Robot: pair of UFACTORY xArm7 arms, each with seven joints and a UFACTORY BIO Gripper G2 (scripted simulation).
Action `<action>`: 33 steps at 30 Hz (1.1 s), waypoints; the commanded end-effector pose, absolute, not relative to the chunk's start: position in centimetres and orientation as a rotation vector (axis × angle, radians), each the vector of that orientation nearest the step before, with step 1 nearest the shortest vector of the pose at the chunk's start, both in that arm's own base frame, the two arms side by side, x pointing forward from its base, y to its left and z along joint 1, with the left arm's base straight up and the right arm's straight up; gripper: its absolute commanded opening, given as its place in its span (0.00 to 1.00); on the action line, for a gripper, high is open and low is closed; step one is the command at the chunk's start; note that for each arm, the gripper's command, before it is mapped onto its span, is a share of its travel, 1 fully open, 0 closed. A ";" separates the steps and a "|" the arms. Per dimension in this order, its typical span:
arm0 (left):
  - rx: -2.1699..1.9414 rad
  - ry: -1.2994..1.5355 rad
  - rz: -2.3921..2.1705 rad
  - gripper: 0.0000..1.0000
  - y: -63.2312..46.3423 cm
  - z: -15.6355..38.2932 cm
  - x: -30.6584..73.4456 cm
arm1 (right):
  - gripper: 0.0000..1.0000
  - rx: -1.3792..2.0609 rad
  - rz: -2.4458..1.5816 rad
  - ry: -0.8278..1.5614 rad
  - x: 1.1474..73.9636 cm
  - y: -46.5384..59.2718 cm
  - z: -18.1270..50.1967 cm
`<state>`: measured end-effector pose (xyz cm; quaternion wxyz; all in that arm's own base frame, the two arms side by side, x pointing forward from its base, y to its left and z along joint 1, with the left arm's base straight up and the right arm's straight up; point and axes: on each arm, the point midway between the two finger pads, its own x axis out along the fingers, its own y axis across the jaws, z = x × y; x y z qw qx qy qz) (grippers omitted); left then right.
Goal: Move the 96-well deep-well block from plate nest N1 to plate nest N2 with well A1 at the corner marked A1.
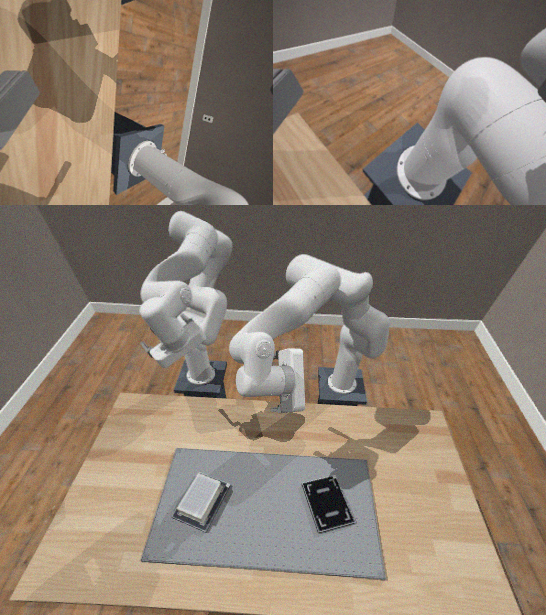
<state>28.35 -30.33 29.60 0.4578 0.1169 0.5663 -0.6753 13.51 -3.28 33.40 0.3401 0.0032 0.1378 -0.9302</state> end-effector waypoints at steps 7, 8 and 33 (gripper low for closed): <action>0.284 1.388 -1.647 1.00 -30.0 29.8 28.6 | 1.00 0.012 -2.421 0.357 13.6 -3.3 33.5; 0.282 1.387 -1.643 1.00 -30.0 29.8 28.7 | 1.00 0.012 -2.421 0.357 13.6 -3.3 33.5; 0.221 1.359 -1.439 1.00 -26.2 29.6 31.1 | 1.00 0.012 -2.421 0.357 13.6 -3.3 33.5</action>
